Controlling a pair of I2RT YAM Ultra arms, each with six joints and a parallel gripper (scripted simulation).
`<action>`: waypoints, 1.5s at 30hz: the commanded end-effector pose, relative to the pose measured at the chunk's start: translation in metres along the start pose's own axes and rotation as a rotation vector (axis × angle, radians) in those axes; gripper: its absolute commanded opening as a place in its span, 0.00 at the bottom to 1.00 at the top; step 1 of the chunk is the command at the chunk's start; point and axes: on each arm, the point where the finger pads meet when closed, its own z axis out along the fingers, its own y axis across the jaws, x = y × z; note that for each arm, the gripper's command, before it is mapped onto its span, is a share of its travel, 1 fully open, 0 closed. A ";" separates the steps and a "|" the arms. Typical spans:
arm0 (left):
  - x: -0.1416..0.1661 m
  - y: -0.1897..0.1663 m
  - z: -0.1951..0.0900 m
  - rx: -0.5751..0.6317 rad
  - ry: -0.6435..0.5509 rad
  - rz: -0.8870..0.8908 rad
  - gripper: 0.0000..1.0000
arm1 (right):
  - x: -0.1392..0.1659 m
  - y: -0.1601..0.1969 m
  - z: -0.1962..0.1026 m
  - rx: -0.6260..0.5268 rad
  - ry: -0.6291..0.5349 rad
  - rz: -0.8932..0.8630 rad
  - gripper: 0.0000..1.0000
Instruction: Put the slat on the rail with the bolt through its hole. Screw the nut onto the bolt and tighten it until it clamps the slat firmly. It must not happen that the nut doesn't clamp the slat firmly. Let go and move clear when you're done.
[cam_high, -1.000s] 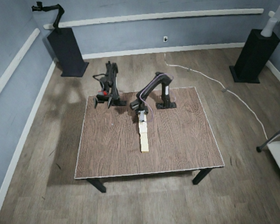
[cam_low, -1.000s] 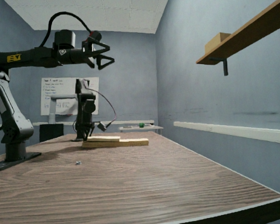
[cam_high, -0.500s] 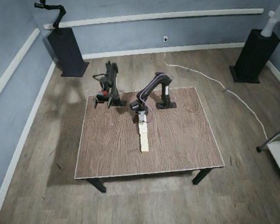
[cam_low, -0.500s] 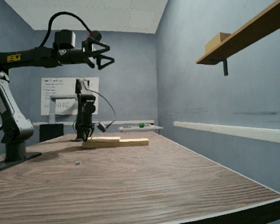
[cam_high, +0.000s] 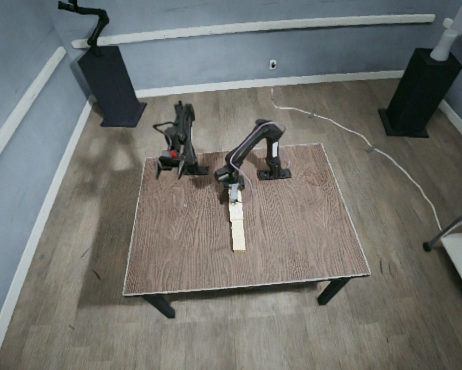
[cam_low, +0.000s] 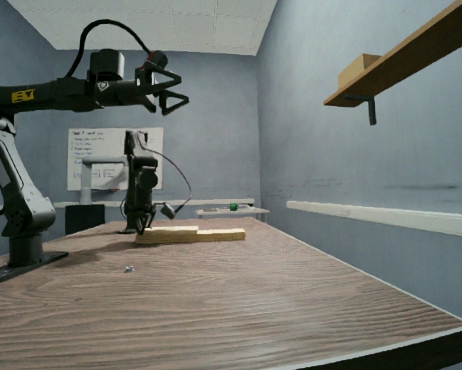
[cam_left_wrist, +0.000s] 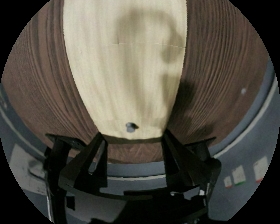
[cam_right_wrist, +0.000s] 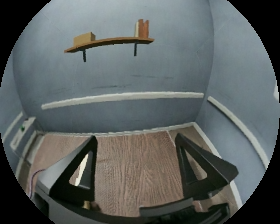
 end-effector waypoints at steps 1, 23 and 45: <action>-0.004 -0.001 0.000 0.001 -0.015 -0.002 0.72 | -0.003 -0.001 0.000 0.002 -0.009 0.001 1.00; -0.001 -0.002 -0.005 0.006 -0.004 0.000 1.00 | -0.003 -0.001 0.000 0.002 -0.009 0.001 1.00; 0.000 -0.002 -0.048 0.005 -0.026 0.003 1.00 | -0.003 -0.001 0.000 0.002 -0.009 0.001 1.00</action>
